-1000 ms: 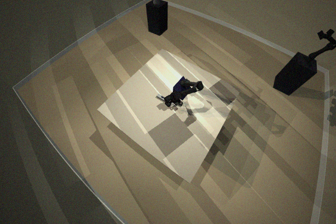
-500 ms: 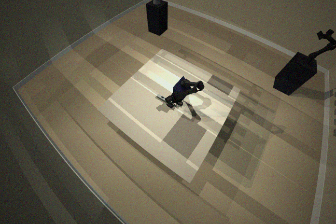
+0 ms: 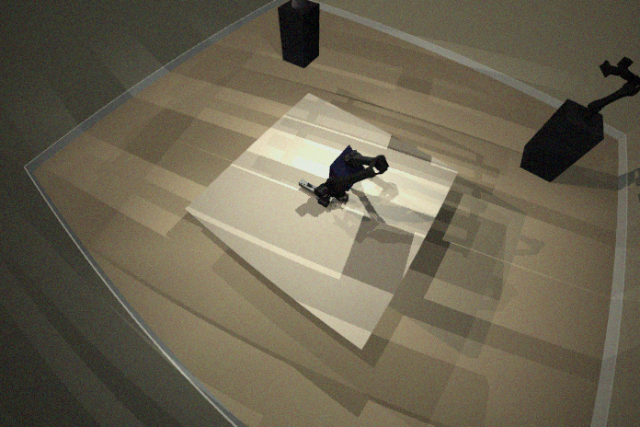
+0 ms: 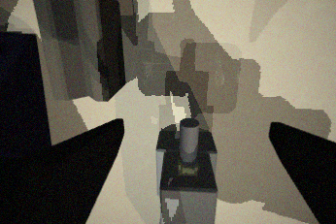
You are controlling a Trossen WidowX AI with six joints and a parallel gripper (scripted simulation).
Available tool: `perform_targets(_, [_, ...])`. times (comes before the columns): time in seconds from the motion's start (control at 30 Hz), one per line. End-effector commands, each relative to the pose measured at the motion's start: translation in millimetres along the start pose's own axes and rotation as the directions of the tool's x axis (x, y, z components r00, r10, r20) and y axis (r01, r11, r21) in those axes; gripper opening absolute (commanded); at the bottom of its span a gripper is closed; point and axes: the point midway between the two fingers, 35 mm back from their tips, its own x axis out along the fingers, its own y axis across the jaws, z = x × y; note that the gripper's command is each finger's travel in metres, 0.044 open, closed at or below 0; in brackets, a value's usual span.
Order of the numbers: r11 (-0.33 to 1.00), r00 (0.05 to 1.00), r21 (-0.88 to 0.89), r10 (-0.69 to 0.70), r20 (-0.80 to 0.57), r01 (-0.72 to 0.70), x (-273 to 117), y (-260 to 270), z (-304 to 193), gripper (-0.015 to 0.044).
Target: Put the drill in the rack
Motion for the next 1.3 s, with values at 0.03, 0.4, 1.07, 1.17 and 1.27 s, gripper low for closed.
perform_targets(0.03, [1.000, 1.000, 0.007, 0.007, 0.005, -0.007, 10.2, 1.7, -2.2, 0.0440])
perform_targets(0.4, [1.000, 1.000, 0.007, 0.007, 0.006, -0.007, 27.3, 2.1, -6.6, 0.0440])
perform_targets(1.07, [1.000, 1.000, 0.002, 0.003, 0.003, -0.003, 37.2, 1.6, -9.3, 0.0230])
perform_targets(1.17, [1.000, 1.000, 0.002, 0.003, 0.003, -0.003, 37.2, 1.6, -9.3, 0.0151])
perform_targets(1.27, [1.000, 1.000, 0.002, 0.003, 0.003, -0.003, 37.2, 1.6, -9.3, 0.0072])
